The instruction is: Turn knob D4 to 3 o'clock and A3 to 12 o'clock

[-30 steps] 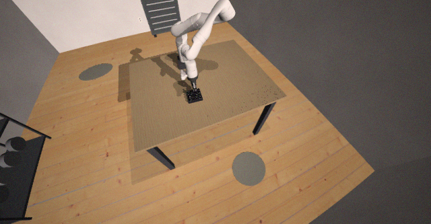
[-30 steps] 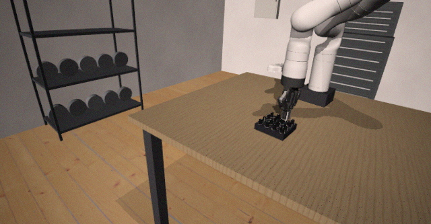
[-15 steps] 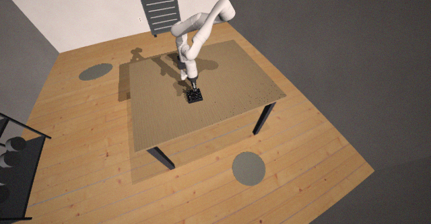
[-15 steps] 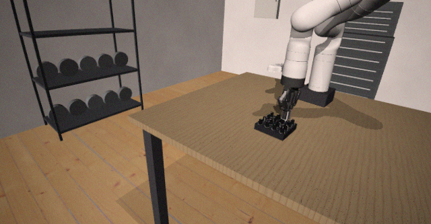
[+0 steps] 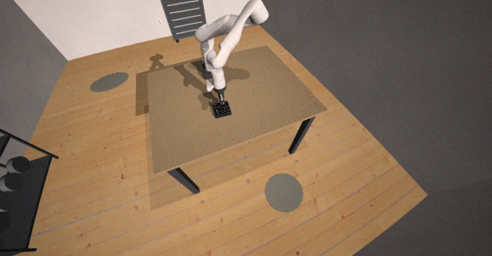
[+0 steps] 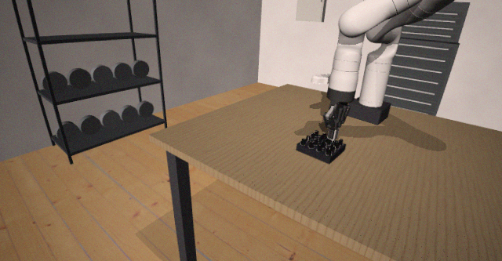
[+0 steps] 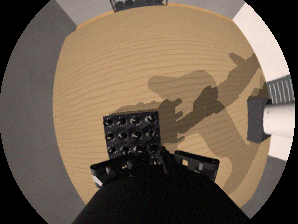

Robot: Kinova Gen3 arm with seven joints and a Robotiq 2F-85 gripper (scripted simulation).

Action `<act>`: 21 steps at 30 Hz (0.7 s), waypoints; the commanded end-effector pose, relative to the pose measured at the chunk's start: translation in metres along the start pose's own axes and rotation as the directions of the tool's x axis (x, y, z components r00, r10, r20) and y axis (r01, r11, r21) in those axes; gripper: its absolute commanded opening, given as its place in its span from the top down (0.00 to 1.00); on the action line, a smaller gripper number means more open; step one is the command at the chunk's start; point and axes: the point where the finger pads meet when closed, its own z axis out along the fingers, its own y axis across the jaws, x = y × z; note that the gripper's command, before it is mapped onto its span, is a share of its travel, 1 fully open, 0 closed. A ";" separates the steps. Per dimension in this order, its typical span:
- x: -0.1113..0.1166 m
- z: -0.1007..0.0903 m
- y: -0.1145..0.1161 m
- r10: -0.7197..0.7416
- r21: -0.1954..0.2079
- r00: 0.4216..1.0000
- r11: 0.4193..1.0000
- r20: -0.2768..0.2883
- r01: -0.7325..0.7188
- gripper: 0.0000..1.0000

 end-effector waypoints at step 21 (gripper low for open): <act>0.001 0.001 0.001 -0.037 0.000 0.999 0.999 -0.002 0.037 0.92</act>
